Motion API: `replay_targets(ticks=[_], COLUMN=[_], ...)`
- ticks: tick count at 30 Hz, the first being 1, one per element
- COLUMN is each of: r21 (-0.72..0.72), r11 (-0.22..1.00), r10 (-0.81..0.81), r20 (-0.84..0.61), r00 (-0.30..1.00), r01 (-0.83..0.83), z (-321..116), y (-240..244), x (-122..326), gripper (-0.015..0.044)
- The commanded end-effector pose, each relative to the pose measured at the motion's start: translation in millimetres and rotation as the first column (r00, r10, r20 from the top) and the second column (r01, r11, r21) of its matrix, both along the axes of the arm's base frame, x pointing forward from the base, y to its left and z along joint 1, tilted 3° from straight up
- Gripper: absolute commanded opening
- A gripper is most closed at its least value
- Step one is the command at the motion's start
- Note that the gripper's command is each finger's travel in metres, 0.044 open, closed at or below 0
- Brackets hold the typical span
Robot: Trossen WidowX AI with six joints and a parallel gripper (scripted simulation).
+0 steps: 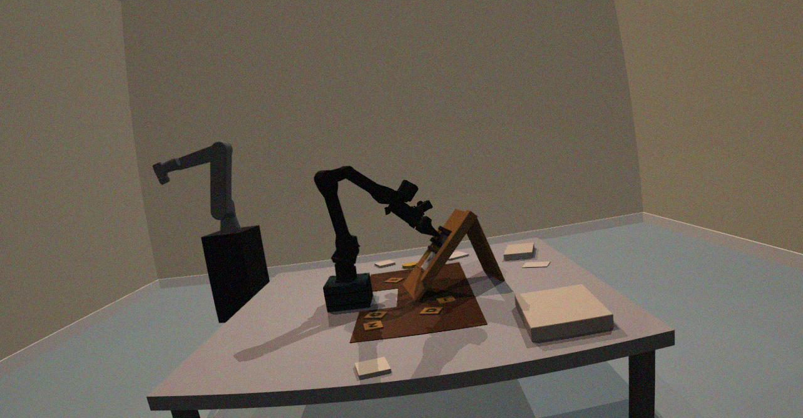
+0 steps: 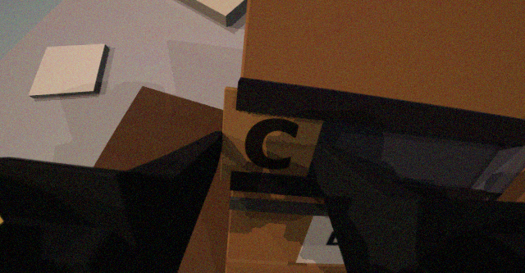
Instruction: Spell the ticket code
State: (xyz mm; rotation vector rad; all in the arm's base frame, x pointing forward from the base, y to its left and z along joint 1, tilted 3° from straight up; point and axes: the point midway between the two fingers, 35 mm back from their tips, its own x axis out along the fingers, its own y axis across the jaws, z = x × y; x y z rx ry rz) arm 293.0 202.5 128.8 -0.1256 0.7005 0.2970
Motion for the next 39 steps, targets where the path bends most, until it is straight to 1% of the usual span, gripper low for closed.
replay_targets(ticks=[1,39], r21=[0.001,-0.001], r11=[1.0,1.0], r10=[0.001,0.001], r20=[0.002,0.003], r00=[1.0,1.0], r01=[-0.001,-0.001], z=[0,1], y=[-3,-25], x=[1,9], gripper=[0.0,0.0])
